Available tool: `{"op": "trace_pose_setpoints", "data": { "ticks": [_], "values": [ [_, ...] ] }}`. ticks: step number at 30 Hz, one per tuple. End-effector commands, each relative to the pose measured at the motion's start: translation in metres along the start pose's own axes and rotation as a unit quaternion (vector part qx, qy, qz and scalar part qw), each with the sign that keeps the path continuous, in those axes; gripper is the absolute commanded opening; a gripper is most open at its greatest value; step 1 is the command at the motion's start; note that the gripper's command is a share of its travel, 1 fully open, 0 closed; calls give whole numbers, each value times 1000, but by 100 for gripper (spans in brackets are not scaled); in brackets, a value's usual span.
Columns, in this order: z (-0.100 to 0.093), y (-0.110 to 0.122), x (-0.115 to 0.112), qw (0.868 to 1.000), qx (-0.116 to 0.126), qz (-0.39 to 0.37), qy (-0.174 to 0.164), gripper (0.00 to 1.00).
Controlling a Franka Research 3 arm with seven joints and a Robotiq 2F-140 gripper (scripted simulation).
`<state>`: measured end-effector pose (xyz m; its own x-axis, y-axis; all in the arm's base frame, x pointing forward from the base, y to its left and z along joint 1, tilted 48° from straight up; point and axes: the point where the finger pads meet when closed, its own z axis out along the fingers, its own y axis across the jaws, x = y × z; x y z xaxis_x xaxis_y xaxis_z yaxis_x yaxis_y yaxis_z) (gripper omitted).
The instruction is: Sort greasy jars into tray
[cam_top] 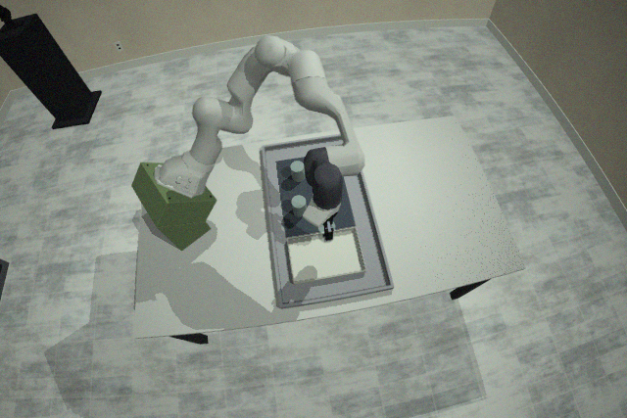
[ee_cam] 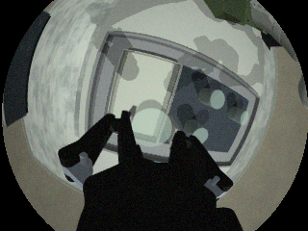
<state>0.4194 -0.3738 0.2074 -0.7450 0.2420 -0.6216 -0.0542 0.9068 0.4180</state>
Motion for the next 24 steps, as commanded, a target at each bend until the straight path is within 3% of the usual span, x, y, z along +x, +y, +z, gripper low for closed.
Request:
{"op": "trace_pose_setpoints", "data": {
  "ticks": [1, 9, 15, 24],
  "values": [
    [-3, -16, 3, 1000, 5, -9, 1, 0],
    [-4, -35, 6, 1000, 5, -9, 1, 0],
    [-4, -35, 6, 1000, 5, -9, 1, 0],
    [15, -36, 6, 1000, 5, -9, 1, 0]
  ]
}}
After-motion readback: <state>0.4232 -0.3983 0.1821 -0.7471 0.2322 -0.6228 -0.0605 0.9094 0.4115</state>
